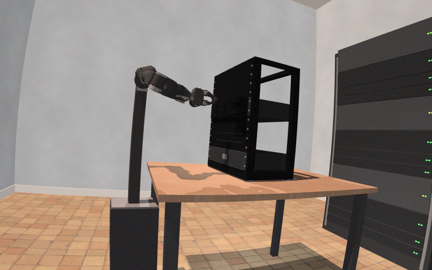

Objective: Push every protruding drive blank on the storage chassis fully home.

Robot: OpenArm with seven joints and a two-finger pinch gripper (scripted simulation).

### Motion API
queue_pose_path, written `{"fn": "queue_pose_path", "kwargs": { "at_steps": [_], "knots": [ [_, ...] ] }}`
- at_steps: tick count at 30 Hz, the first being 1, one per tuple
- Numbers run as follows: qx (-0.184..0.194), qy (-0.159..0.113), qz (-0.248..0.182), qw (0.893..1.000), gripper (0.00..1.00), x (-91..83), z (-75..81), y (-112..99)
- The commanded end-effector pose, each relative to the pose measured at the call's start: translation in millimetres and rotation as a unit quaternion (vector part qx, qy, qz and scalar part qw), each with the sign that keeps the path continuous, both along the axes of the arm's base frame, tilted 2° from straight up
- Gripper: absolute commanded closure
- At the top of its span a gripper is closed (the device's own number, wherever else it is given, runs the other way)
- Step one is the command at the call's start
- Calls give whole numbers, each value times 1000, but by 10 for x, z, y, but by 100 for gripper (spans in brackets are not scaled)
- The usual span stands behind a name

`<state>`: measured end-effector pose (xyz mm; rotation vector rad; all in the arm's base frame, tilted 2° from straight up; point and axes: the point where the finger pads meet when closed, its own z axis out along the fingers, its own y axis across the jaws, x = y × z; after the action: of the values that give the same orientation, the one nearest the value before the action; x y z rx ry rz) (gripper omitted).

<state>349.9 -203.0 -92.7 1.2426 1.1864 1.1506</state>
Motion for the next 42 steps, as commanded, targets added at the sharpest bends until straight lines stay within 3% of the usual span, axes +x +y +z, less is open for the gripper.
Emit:
{"fn": "queue_pose_path", "kwargs": {
  "at_steps": [1, 14, 42],
  "knots": [
    [-4, 8, 6, 1000, 100, 0, -29, 19],
    [-3, 8, 6, 1000, 100, 473, -45, 0],
    [-3, 7, 7, 1000, 100, 481, -71, 30]
  ]
}}
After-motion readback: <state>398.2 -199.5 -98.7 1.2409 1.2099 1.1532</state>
